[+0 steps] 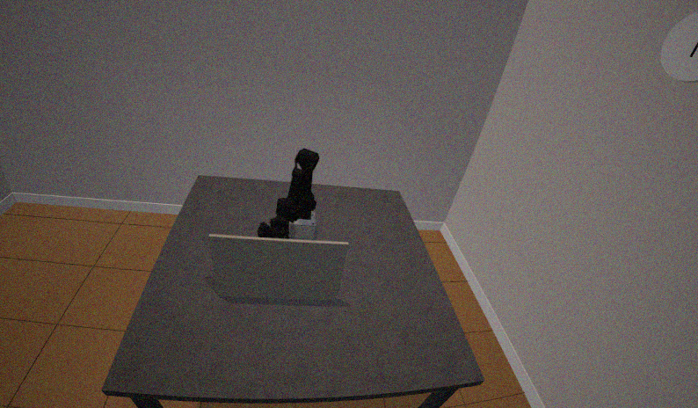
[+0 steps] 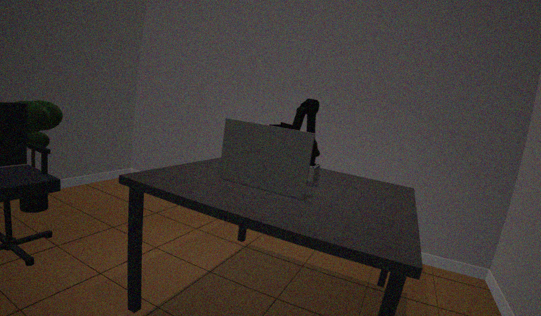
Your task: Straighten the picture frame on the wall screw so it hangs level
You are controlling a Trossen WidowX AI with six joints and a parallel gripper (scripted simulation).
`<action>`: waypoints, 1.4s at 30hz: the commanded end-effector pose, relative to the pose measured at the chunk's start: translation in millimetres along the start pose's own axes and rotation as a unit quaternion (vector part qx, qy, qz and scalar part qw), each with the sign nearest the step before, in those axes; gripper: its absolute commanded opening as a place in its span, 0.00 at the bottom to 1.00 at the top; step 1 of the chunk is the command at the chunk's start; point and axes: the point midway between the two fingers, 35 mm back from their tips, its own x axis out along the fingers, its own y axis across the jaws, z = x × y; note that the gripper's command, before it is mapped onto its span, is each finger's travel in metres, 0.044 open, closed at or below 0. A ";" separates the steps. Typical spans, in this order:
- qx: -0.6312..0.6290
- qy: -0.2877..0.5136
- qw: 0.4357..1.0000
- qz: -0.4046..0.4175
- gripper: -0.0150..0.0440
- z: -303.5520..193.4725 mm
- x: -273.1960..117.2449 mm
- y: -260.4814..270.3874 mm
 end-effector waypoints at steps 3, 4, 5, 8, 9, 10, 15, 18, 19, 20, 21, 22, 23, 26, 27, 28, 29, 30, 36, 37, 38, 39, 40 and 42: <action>-0.001 -0.002 1.000 0.000 0.25 0.4 0.4 1.0; -0.001 -0.002 1.000 0.000 0.25 0.3 0.3 1.3; -0.001 -0.002 1.000 0.000 0.25 0.2 0.3 1.6; -0.001 -0.002 1.000 0.000 0.25 0.1 0.2 2.5; -0.001 -0.002 1.000 0.000 0.25 0.1 0.1 2.8; -0.001 -0.002 1.000 0.000 0.25 0.0 0.1 3.2; -0.001 -0.002 1.000 0.000 0.25 -0.1 0.1 4.8; -0.001 -0.002 1.000 0.000 0.25 -0.1 0.1 5.8; -0.001 -0.002 1.000 0.001 0.25 -0.1 0.1 6.1; -0.001 -0.002 1.000 0.001 0.25 -0.1 0.1 6.5; -0.001 -0.002 1.000 0.001 0.25 -0.1 0.1 6.8; -0.001 -0.002 1.000 0.001 0.25 -0.1 0.1 7.1; -0.001 -0.002 1.000 0.001 0.25 -0.1 0.1 7.5; -0.001 -0.002 1.000 0.001 0.25 -0.1 0.1 8.5; -0.001 -0.002 1.000 0.001 0.25 -0.1 0.1 8.8; -0.001 -0.002 1.000 0.001 0.25 -0.1 0.1 9.1; -0.001 -0.002 1.000 0.001 0.25 -0.1 0.1 9.5; -0.001 -0.002 1.000 0.001 0.25 -0.1 0.1 9.8; -0.001 -0.002 1.000 0.001 0.25 -0.1 0.1 11.8; -0.001 -0.002 1.000 0.001 0.25 -0.1 0.1 12.1; -0.001 -0.002 1.000 0.001 0.25 -0.1 0.1 12.5; -0.001 -0.002 1.000 0.001 0.25 -0.1 0.1 12.8; -0.001 -0.002 1.000 0.001 0.25 -0.1 0.1 13.1; -0.001 -0.002 1.000 0.001 0.25 -0.1 0.1 13.8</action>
